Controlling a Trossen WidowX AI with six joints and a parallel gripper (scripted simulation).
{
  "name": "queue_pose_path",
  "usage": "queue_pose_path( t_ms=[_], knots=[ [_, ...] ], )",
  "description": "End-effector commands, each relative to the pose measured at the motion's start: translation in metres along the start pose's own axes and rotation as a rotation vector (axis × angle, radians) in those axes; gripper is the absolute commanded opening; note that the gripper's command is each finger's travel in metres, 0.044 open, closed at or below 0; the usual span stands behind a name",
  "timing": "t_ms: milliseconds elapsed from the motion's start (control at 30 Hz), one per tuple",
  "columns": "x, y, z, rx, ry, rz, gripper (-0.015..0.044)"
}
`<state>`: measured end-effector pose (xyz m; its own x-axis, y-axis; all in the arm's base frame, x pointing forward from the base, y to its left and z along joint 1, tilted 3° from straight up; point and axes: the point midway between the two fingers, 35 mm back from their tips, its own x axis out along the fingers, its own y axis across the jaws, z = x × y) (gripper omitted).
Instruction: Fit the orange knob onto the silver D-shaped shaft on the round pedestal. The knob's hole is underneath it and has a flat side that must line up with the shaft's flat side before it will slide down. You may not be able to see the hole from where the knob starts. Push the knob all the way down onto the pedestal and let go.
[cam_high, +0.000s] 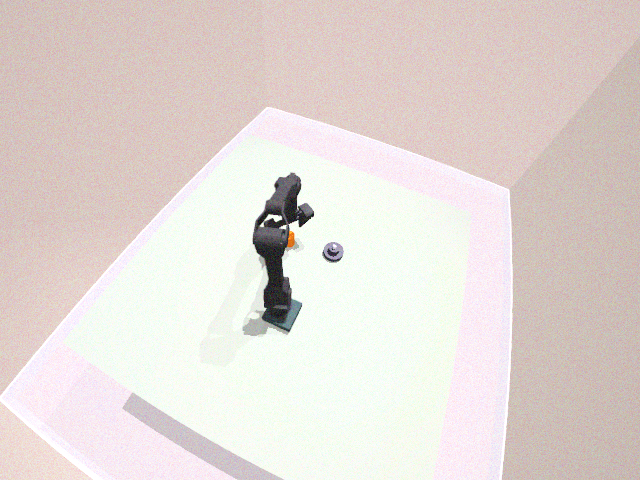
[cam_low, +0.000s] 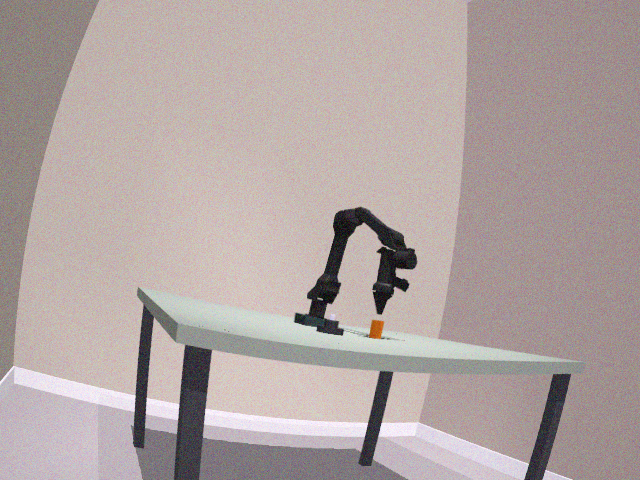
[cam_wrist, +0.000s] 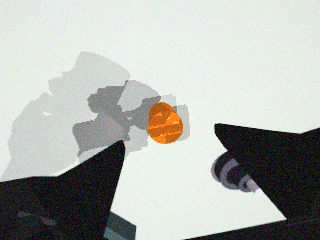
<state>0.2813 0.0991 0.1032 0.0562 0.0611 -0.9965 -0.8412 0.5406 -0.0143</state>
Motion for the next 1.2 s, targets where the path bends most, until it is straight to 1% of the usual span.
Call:
queue_pose_path(
  t_ms=[0, 1167],
  knots=[
    [0.007, 0.001, 0.000, -0.003, 0.002, 0.005, 0.0440],
    [0.063, 0.001, 0.000, -0.003, 0.002, 0.006, 0.0440]
  ],
)
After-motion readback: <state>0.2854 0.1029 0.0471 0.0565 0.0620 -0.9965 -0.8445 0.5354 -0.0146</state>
